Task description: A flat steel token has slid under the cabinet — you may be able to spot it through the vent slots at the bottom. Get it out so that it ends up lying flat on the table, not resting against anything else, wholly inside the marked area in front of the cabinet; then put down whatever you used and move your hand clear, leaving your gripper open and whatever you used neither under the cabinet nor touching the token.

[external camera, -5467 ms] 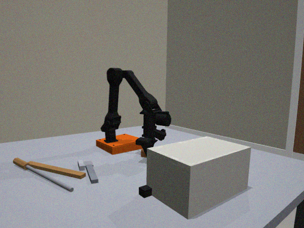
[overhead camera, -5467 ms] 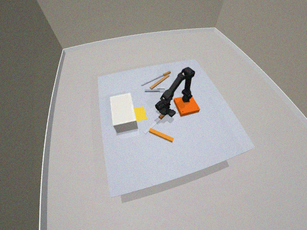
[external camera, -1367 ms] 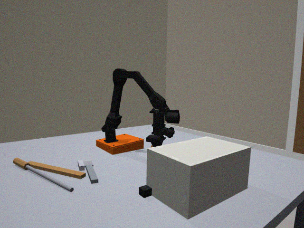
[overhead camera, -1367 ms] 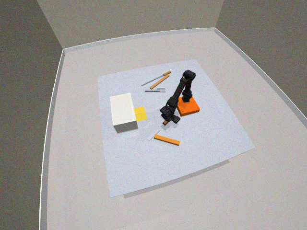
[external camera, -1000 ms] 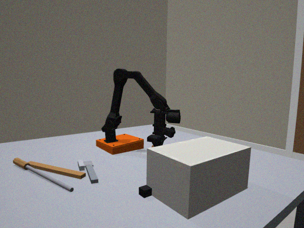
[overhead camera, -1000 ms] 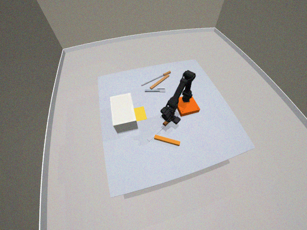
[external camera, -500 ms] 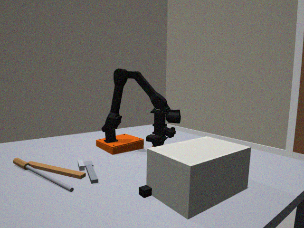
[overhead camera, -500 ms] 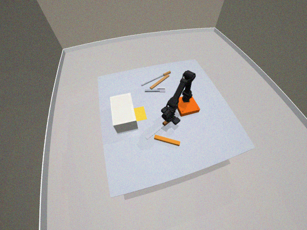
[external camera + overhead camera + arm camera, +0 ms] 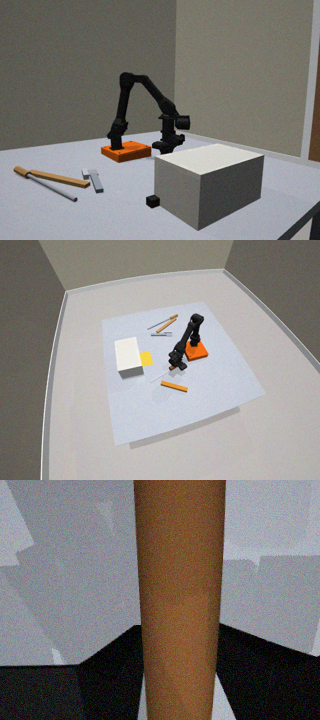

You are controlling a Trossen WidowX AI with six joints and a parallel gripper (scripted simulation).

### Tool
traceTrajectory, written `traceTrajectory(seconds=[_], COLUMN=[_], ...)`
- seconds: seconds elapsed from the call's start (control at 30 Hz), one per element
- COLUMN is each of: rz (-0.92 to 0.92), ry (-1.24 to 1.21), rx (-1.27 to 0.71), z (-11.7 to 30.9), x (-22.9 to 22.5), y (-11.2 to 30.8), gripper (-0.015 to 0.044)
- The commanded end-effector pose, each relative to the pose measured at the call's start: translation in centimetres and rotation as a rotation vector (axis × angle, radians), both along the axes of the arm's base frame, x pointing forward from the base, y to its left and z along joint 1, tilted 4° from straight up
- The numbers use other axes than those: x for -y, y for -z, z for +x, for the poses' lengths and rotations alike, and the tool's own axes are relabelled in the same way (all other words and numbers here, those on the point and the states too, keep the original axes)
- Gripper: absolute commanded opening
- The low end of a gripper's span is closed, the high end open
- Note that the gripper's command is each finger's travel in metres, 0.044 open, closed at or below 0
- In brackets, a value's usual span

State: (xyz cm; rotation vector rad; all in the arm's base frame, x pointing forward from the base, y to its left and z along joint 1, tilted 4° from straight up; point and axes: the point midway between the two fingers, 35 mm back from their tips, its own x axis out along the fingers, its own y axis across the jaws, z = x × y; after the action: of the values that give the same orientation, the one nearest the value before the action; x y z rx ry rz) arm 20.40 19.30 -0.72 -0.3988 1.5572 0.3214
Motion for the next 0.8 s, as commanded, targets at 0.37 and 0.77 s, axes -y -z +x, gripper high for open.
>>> traceTrajectory(seconds=[0.37, 0.77], rz=[0.003, 0.003], ry=[0.13, 0.225], rx=[0.01, 0.014], z=[0.18, 0.2], x=[-0.1, -0.07], y=[-0.13, -0.13], gripper=[0.0, 0.0])
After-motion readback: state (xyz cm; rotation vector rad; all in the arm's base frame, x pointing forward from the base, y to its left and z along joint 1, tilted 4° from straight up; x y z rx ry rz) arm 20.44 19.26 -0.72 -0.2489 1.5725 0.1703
